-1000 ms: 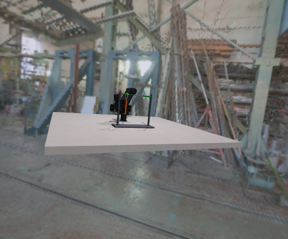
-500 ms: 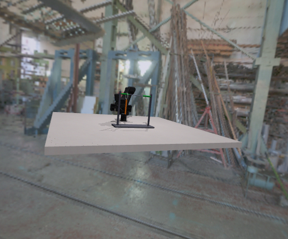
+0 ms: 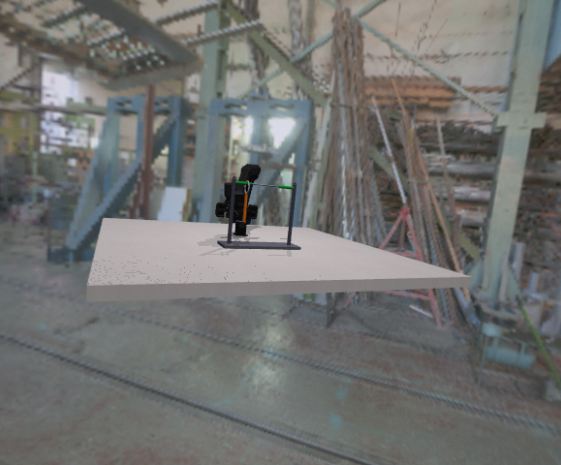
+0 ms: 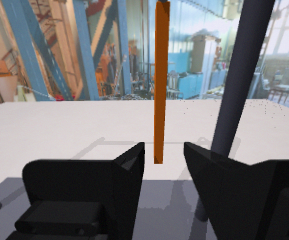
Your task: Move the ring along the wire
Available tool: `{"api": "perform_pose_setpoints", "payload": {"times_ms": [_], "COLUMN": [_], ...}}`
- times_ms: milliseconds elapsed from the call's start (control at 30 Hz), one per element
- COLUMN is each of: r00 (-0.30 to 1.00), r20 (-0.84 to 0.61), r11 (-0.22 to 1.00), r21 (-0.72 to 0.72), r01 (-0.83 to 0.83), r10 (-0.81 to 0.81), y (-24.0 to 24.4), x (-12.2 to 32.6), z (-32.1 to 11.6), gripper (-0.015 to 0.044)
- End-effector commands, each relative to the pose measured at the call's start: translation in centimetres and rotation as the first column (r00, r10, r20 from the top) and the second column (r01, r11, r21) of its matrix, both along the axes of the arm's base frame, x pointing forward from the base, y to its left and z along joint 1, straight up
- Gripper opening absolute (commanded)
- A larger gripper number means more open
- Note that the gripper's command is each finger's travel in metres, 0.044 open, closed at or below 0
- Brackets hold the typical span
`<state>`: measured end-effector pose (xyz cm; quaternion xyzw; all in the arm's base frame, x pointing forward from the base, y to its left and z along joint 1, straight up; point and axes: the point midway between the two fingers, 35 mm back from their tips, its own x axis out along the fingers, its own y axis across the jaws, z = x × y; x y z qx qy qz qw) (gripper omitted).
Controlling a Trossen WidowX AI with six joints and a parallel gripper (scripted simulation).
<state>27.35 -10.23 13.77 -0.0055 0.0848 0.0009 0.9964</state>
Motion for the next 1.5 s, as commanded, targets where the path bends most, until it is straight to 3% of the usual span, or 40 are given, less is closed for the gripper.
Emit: {"api": "perform_pose_setpoints", "payload": {"times_ms": [0, 733, 1467], "r00": [1.0, 1.0, 1.0], "r20": [0.004, 0.01, 0.01], "r11": [1.0, 1.0, 1.0], "r21": [0.0, 0.002, 0.002], "r01": [0.001, 0.002, 0.002], "r10": [-0.001, -0.002, -0.002], "y": [-0.1, 0.4, 0.4], "x": [0.7, 4.0, 4.1], "z": [0.1, -0.8, -0.8], "gripper": [0.016, 0.016, 0.016]}}
